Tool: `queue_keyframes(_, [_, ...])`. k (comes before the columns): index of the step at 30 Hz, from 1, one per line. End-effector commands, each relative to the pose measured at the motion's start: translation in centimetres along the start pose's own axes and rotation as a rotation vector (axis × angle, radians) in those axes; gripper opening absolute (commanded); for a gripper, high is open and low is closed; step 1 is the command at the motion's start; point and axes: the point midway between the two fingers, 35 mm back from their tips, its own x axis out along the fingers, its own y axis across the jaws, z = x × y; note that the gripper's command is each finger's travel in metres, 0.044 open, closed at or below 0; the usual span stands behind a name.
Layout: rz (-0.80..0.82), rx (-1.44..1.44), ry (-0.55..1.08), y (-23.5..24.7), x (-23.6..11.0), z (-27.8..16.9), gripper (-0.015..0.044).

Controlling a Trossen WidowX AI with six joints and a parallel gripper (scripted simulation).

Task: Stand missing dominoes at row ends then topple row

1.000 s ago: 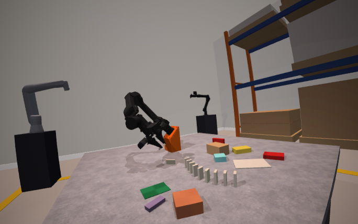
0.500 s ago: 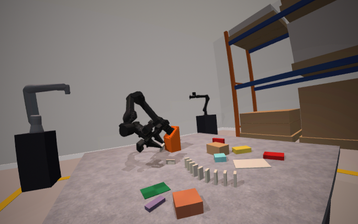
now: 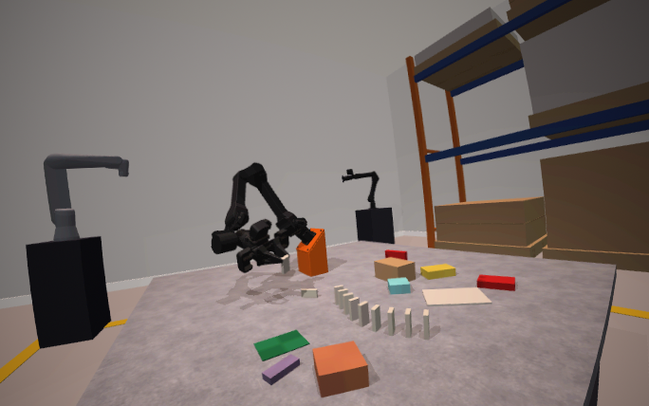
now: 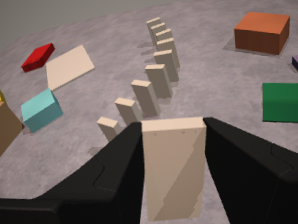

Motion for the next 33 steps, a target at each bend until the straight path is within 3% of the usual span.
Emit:
queue_keyframes(1, [-0.035, -0.061, -0.073, 0.0, -0.8, 0.1, 0.0107])
queue_keyframes(10, [-0.135, -0.219, -0.228, -0.1, -3.0, 0.7, 0.0107])
queue_keyframes(33, [-0.137, -0.222, -0.230, -0.5, -2.7, -0.2, 0.0107])
